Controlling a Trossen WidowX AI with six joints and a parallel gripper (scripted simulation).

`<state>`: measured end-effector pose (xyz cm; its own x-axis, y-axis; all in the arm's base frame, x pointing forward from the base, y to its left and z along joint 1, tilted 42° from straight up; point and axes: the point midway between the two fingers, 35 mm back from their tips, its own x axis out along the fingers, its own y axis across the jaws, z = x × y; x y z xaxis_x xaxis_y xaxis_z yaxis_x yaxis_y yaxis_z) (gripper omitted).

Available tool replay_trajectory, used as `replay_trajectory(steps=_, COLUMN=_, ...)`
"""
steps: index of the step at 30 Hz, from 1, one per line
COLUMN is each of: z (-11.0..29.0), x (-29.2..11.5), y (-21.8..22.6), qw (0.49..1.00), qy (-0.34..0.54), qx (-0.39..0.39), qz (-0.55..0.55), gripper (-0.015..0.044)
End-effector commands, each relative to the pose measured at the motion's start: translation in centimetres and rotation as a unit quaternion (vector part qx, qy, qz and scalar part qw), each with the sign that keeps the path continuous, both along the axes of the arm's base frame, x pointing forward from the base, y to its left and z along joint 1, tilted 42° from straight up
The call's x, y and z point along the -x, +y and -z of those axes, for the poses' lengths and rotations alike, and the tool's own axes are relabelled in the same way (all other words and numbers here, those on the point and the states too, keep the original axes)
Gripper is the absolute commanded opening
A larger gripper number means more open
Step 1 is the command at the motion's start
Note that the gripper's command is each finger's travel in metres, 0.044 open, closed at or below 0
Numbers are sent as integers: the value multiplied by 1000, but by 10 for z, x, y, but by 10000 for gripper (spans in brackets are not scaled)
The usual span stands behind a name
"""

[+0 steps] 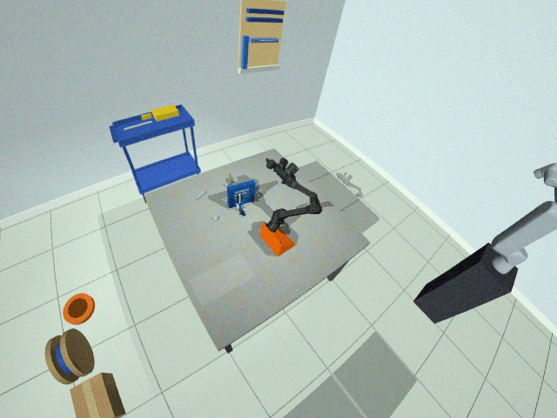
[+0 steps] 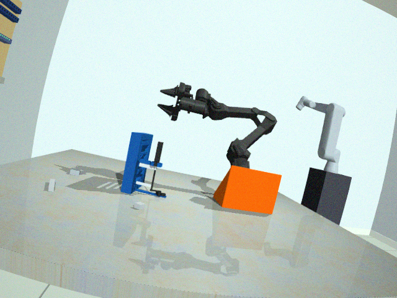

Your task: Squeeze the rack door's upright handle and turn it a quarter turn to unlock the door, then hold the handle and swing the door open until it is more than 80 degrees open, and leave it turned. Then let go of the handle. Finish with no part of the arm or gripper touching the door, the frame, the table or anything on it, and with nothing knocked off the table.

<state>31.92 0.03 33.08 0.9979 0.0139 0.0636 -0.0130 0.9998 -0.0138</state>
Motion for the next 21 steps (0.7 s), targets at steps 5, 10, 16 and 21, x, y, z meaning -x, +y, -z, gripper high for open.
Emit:
replay_trajectory(steps=5, z=15, x=-13, y=6, qw=999, qy=48, qx=-22, qz=-1, gripper=282)
replay_trajectory(steps=10, z=38, x=-29, y=15, qw=992, qy=117, qx=-48, qz=1, gripper=282)
replay_trajectory(steps=16, z=67, x=-43, y=27, qw=978, qy=197, qx=-71, qz=9, gripper=282)
replay_trajectory(steps=21, z=92, x=-50, y=38, qw=962, qy=262, qx=-80, qz=19, gripper=282)
